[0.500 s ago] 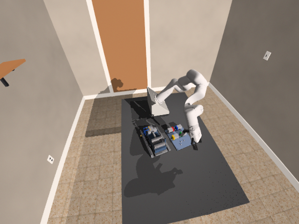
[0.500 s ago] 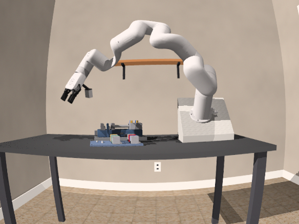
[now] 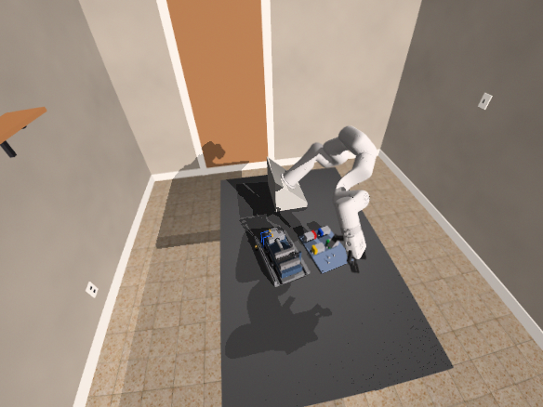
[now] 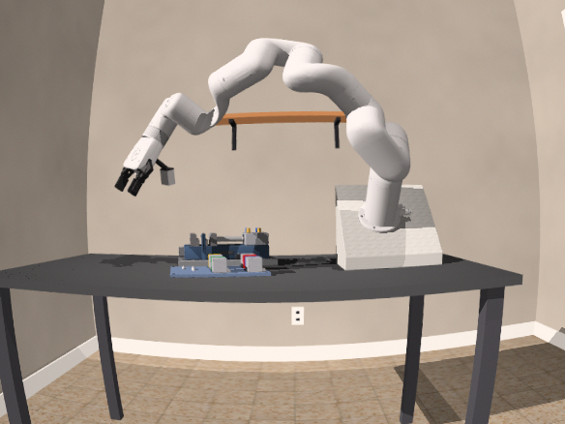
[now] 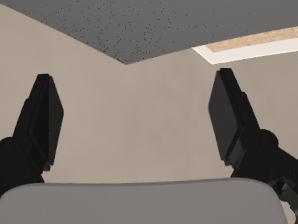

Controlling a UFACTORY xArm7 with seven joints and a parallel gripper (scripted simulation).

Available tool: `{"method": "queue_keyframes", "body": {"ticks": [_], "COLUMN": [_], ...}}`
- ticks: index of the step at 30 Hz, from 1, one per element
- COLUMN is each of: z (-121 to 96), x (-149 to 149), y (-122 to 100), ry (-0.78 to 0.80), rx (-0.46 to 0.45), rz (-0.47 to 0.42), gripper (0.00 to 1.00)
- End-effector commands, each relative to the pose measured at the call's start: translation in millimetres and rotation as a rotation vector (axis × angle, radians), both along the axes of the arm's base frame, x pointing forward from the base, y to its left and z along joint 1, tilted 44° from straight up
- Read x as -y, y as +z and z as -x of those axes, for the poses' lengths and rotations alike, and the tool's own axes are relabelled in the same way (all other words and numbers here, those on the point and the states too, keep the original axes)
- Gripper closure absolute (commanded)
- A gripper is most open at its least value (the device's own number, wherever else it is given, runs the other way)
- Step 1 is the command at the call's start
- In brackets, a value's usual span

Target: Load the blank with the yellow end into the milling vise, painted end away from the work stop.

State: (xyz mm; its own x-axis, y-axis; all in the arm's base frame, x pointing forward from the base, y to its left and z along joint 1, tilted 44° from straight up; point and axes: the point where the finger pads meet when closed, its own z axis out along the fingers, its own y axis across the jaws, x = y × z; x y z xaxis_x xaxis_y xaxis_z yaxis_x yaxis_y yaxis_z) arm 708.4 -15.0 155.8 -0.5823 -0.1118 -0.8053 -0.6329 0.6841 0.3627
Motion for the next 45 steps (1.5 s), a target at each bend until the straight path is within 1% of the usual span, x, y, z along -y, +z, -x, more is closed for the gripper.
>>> {"method": "queue_keyframes", "body": {"ticks": [1,2,3,45], "z": [-0.8,-0.8,-0.8,-0.8], "x": [2.9,2.9,2.9,3.0], "y": [1.9,1.9,1.9,1.9], "ry": [-0.004,-0.004,-0.004,-0.004], "rx": [0.003,0.003,0.003,0.003], "rz": [0.003,0.003,0.003,0.003], "gripper": [0.00,0.00,0.60,0.60]}}
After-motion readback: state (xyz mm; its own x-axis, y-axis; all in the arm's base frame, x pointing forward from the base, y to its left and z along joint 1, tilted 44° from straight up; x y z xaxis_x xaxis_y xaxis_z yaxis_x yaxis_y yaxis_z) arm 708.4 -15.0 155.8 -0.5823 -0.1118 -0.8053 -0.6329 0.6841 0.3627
